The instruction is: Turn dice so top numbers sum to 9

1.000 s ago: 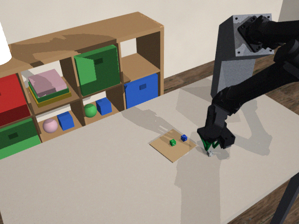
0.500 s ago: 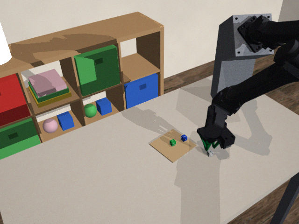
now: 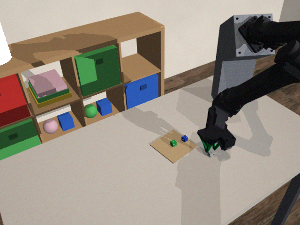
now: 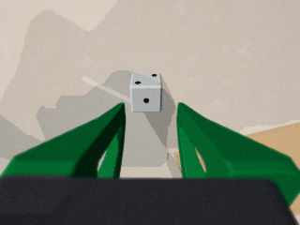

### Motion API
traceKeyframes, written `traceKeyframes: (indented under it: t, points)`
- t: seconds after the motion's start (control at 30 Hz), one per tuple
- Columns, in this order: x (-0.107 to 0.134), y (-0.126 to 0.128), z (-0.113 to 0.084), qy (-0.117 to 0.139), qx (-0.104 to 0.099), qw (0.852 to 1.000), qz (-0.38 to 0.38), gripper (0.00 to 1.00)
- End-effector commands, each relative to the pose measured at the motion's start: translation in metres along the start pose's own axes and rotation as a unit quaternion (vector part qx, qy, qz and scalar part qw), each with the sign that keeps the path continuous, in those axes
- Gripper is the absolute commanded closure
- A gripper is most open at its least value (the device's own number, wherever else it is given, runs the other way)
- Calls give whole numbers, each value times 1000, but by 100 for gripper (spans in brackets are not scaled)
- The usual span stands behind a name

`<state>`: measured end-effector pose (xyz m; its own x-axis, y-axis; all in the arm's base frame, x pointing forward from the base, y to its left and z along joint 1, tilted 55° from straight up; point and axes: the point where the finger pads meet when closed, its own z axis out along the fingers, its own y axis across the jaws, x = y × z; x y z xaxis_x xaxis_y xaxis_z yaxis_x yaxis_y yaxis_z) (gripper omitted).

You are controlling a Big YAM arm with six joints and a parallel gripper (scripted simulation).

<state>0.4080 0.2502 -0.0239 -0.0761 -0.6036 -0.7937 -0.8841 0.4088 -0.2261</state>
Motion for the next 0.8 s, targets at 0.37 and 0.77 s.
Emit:
traceKeyframes:
  t: [0.37,0.77]
  points:
    - [0,7,19,-1,-5,1000,2,66]
    - [1,11,20,2,-8,1000,2,66]
